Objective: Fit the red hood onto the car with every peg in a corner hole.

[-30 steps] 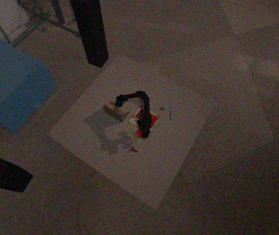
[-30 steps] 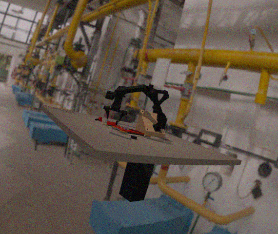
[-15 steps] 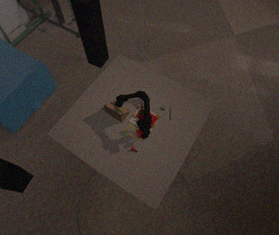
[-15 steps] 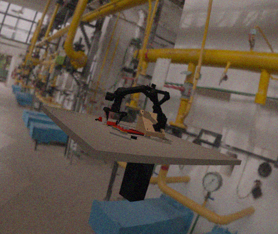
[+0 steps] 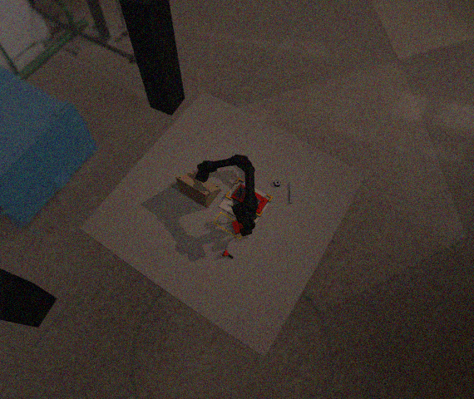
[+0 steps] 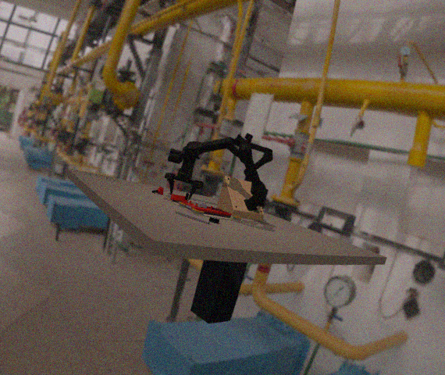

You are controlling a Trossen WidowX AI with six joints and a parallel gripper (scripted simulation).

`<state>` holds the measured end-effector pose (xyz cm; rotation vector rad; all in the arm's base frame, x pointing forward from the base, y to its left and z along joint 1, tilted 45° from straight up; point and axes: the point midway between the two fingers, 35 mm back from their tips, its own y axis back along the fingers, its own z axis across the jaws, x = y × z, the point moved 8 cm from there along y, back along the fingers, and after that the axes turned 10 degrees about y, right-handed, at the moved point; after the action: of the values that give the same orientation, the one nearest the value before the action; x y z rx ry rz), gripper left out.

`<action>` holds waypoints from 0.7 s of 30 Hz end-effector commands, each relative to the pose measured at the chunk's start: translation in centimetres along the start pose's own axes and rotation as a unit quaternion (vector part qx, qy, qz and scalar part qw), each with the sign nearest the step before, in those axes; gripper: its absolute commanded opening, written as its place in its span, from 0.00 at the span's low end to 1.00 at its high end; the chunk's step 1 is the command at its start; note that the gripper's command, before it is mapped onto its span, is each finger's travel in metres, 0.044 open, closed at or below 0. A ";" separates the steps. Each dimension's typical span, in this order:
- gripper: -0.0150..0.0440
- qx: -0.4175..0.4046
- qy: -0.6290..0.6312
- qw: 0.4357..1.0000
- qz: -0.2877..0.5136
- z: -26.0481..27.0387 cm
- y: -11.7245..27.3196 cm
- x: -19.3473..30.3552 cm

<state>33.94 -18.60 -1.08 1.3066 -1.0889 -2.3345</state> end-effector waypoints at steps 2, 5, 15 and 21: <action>1.00 0.000 -0.002 1.000 -0.002 0.0 -0.3 0.0; 1.00 0.000 -0.002 1.000 -0.002 0.0 -0.4 0.0; 1.00 0.000 -0.002 1.000 -0.002 0.0 -0.9 0.0; 0.91 0.000 0.000 1.000 0.000 0.0 -0.9 0.0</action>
<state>34.06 -17.91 -1.77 1.3064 -1.0880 -2.3351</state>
